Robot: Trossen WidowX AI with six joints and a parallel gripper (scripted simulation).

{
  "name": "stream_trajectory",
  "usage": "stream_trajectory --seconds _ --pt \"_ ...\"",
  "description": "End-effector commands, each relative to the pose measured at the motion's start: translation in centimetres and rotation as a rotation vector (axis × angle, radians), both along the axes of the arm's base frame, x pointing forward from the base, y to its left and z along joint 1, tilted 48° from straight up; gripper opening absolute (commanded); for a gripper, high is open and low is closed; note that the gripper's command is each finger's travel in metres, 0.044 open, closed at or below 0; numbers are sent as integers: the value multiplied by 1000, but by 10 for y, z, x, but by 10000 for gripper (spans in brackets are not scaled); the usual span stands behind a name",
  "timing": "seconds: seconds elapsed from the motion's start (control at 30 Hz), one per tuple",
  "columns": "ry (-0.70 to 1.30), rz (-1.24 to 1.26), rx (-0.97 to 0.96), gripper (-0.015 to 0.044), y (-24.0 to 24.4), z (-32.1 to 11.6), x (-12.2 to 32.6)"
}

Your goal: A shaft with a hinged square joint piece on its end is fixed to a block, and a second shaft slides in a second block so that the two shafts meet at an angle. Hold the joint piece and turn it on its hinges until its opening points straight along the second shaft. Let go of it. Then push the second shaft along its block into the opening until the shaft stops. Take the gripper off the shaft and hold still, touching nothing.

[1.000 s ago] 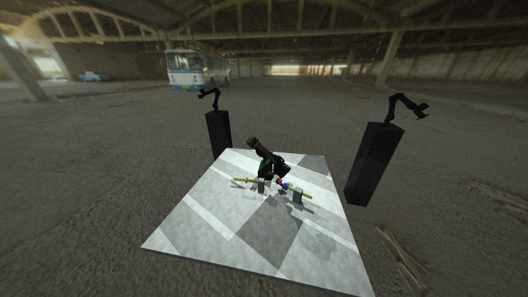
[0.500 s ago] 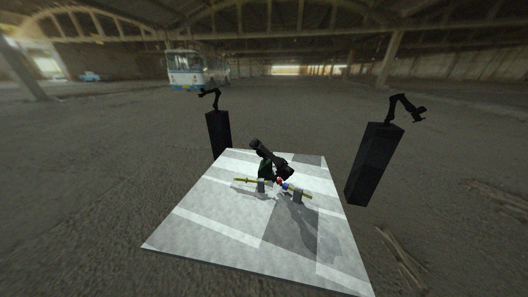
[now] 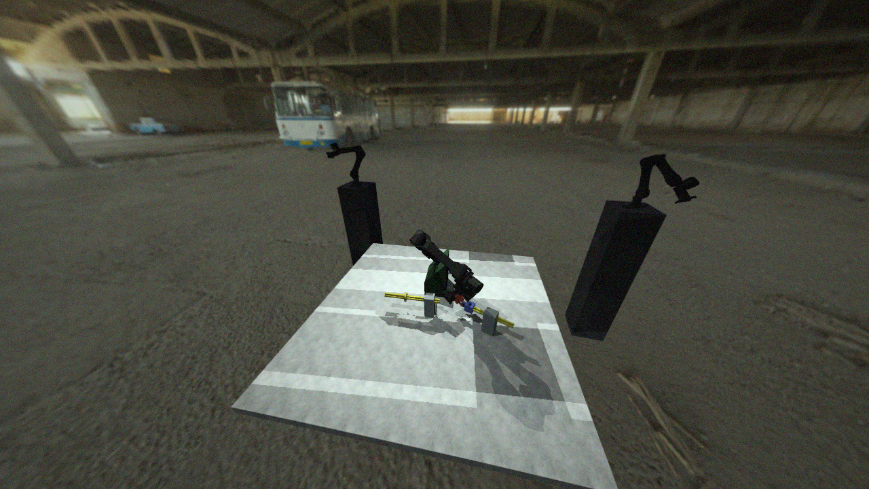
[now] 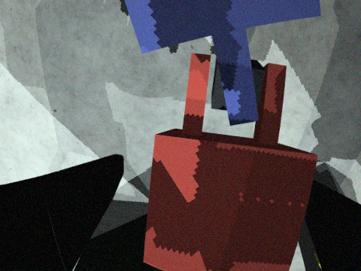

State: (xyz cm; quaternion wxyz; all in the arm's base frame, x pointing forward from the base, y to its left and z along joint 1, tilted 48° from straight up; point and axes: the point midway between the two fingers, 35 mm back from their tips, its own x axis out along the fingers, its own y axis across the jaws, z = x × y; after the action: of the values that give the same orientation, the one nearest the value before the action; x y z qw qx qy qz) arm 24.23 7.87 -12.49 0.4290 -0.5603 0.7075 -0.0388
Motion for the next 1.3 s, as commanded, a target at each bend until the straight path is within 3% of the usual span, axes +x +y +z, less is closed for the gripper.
stream_trajectory --seconds 0.0,0.07,0.4,1.27 --pt "5 6 -7 440 -7 -4 -1" --pt "5 6 -7 440 -8 -5 -1" --pt "5 6 -7 182 -8 -5 -1" --pt "5 6 -7 182 -8 -5 -1"
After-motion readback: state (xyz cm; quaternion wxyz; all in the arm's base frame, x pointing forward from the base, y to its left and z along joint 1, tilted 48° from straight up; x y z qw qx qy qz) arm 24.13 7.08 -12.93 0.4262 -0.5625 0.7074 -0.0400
